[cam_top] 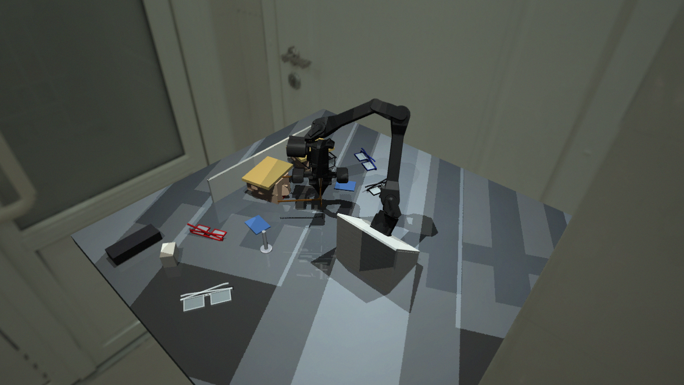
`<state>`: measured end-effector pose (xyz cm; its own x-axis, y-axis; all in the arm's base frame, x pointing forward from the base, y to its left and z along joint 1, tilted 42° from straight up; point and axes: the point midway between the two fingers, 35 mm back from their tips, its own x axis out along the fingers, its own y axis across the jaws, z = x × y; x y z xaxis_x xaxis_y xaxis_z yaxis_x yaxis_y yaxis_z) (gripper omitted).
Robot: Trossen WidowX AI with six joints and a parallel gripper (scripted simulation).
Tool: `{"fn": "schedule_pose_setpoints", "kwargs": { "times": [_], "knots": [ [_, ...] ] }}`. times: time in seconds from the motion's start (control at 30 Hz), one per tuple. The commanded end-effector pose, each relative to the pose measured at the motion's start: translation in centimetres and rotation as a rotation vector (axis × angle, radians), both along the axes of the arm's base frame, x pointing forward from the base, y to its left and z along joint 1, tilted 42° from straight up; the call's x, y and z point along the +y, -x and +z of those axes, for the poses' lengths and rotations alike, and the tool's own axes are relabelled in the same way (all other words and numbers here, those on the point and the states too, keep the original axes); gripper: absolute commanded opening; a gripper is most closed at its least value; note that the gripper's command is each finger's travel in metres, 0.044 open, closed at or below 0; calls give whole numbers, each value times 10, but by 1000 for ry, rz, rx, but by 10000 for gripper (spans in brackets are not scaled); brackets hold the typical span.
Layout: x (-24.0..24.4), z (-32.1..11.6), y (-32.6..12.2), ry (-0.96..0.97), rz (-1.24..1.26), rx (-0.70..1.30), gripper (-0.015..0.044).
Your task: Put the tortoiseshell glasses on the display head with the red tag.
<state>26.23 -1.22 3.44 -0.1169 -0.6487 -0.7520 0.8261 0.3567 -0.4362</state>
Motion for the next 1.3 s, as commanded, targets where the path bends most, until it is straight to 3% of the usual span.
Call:
{"fn": "schedule_pose_setpoints", "kwargs": {
  "times": [0.0,0.23,0.67,1.27],
  "knots": [
    [-3,6,-1,21,-122,-115,0],
    [-7,13,0,49,-315,-282,0],
    [-12,4,2,19,-277,-408,0],
    [-25,-8,5,40,-332,-348,0]
  ]
}}
